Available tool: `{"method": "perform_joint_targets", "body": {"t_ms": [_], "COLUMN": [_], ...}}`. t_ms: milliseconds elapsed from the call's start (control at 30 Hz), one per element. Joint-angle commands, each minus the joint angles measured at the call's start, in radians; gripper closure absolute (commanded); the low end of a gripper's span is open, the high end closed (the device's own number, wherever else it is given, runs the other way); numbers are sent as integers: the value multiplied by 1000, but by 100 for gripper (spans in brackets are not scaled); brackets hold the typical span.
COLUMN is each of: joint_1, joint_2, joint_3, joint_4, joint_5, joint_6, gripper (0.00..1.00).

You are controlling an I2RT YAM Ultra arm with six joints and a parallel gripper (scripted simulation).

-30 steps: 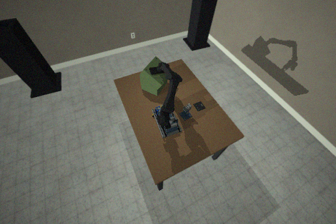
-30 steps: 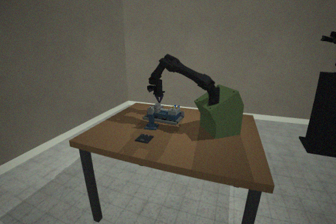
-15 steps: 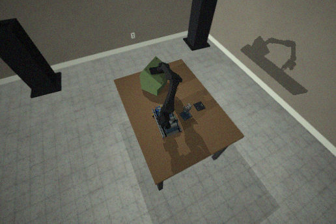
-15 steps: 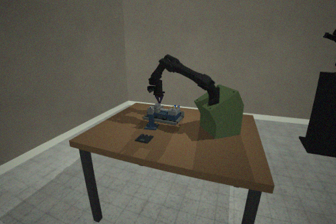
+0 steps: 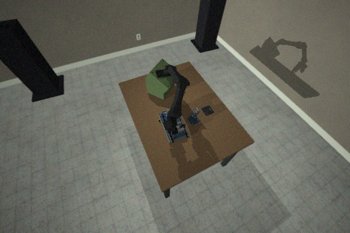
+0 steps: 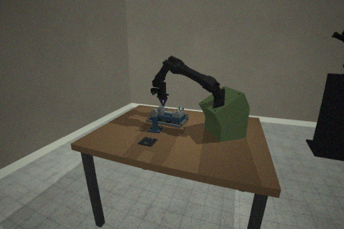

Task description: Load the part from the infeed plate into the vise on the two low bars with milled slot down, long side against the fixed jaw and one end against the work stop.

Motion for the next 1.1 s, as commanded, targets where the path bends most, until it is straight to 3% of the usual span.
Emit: {"method": "perform_joint_targets", "body": {"t_ms": [0,1067], "joint_1": [-16,-12], "joint_2": [-2,-4], "joint_3": [38,38], "joint_4": [22,27], "joint_5": [4,3], "joint_6": [7,8], "gripper": [100,100]}}
